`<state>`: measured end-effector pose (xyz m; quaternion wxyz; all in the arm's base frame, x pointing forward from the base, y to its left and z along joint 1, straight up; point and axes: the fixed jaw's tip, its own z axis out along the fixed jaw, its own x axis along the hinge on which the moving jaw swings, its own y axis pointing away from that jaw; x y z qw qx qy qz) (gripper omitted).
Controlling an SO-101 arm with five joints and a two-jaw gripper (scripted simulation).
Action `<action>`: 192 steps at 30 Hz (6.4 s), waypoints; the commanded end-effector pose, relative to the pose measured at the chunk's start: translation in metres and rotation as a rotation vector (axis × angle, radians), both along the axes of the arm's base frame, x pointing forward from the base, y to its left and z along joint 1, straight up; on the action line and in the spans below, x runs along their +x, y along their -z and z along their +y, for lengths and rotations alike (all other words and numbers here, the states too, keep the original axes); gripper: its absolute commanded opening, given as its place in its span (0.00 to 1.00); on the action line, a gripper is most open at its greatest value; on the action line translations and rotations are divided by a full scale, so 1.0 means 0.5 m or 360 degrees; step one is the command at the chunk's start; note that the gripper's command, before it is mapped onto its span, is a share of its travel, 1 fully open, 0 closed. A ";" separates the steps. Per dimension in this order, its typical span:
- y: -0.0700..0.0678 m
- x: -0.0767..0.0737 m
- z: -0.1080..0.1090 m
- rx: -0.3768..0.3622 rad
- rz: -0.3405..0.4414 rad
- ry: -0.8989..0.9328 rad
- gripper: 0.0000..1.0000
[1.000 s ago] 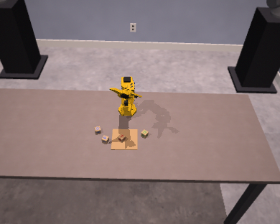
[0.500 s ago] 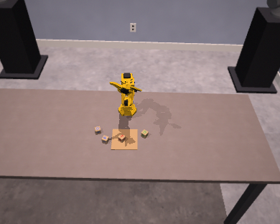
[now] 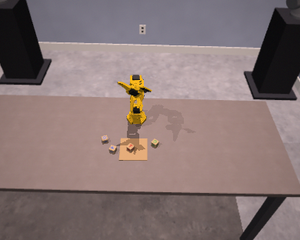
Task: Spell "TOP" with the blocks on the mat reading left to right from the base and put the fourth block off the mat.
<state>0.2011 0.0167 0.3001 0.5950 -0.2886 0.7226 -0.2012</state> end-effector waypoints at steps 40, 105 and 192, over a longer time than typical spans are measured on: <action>-0.086 -0.102 -0.006 0.0033 -0.0435 0.0002 1.00; 0.139 -0.057 -0.020 0.0473 0.0526 0.0278 1.00; 0.368 -0.081 0.112 0.0468 0.1891 0.0441 0.59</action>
